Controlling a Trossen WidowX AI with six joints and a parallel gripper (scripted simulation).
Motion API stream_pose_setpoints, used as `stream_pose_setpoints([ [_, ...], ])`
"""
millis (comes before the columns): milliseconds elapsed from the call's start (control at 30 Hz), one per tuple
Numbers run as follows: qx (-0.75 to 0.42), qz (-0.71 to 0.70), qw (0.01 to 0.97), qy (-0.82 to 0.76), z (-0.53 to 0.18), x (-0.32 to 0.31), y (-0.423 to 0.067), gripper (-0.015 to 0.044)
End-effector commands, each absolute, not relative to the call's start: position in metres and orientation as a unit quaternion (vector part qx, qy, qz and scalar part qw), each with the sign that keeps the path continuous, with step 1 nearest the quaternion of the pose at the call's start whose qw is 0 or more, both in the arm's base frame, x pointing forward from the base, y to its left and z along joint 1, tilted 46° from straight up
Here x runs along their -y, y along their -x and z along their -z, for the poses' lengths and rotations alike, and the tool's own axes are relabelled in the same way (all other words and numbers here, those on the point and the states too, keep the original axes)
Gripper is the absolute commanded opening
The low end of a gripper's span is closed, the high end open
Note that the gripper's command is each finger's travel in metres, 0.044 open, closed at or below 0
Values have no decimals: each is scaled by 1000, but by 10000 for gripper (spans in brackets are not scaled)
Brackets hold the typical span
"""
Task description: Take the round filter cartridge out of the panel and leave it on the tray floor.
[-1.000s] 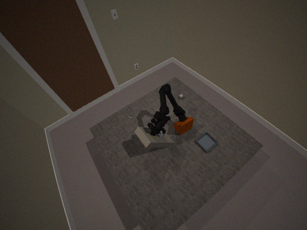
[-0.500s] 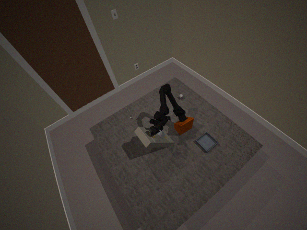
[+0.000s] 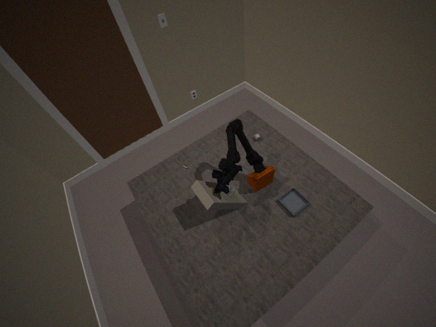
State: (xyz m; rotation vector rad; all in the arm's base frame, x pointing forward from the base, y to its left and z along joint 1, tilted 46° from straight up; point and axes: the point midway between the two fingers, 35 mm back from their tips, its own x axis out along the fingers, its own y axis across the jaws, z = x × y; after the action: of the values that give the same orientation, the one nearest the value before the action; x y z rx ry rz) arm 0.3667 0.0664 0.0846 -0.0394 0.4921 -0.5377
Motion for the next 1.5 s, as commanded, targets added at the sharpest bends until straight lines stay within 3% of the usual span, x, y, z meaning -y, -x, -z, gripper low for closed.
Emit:
stream_pose_setpoints([
  [0,-263,243,929,88,-83,-63,-372,0],
  [233,-266,241,928,96,-84,-65,-370,0],
  [767,-258,250,931,63,-117,-102,-313,0],
  [1467,-259,250,931,64,-86,-73,-284,0],
])
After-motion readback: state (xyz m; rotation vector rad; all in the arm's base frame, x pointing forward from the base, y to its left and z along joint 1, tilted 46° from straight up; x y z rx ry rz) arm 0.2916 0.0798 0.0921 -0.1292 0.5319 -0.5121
